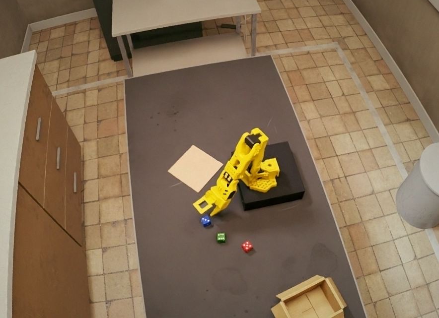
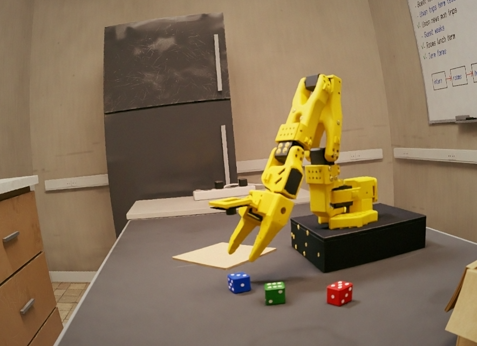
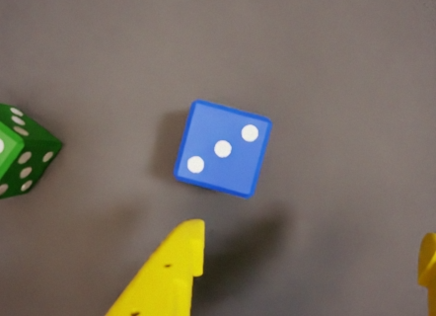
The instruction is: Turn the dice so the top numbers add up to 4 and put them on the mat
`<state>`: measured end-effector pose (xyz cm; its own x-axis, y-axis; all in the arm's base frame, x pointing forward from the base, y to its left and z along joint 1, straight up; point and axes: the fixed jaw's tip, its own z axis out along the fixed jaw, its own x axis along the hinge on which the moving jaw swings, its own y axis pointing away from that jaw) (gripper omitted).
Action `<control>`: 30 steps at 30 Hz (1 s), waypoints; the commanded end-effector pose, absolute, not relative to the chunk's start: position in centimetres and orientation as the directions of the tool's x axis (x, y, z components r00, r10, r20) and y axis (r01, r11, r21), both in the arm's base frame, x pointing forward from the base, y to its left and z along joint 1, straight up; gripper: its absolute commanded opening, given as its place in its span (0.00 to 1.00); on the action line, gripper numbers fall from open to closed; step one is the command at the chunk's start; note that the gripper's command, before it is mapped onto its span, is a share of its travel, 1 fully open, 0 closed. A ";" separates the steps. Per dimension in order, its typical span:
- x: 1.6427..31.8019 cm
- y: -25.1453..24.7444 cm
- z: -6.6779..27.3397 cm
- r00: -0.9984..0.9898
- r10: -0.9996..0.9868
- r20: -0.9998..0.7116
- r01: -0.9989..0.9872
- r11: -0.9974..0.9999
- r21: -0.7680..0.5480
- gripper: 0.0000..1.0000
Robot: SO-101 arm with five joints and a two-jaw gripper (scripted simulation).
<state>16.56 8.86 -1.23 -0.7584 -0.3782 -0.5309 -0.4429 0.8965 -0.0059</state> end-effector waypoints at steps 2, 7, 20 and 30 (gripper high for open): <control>16.0 9.5 -1.5 -0.754 -0.404 -0.518 -0.472 0.881 0.001 0.31; 15.3 11.1 -1.5 -0.715 -0.470 -0.518 -0.551 0.835 0.001 0.31; 13.2 14.4 -1.6 -0.606 -0.605 -0.516 -0.707 0.707 0.002 0.31; 13.4 15.2 -1.2 -0.584 -0.608 -0.538 -0.722 0.692 0.002 0.31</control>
